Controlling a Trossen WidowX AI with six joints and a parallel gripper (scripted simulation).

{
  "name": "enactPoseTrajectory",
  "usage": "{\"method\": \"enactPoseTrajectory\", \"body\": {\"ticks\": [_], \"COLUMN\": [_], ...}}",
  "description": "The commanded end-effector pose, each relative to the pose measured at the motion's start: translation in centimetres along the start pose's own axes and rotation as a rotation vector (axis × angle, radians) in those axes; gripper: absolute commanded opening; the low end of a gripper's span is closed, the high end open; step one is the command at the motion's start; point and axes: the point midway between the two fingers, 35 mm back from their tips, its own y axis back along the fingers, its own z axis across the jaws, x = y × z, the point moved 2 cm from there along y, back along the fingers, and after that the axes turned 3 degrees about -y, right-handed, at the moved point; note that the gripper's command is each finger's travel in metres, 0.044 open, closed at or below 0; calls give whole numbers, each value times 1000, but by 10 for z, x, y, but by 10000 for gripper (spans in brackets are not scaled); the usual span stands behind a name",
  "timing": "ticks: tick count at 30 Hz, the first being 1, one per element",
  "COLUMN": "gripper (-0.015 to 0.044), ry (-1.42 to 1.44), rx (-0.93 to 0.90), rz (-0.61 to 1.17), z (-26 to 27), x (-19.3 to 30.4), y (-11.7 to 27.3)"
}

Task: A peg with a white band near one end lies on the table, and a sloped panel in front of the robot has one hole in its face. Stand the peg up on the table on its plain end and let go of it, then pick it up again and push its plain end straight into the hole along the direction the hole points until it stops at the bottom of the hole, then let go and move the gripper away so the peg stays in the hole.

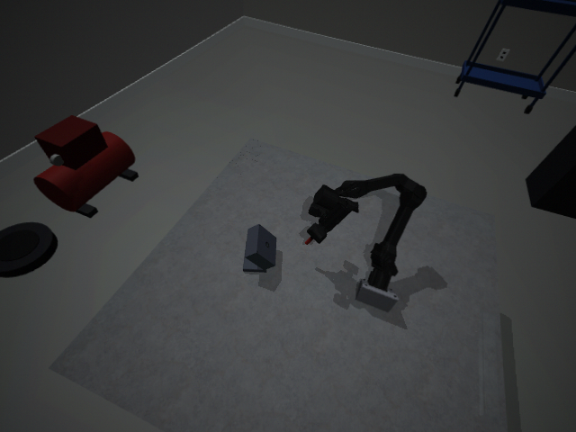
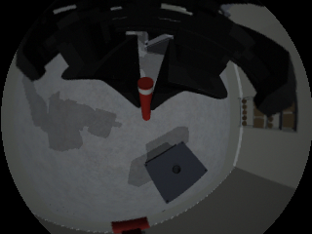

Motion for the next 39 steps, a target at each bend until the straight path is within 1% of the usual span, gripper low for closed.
{"method": "enactPoseTrajectory", "body": {"ticks": [1, 39], "gripper": [0, 0], "ry": [-28, -270], "rx": [-18, -190], "rz": [-15, -201], "z": [4, 39], "x": [0, -21], "y": [-2, -2]}}
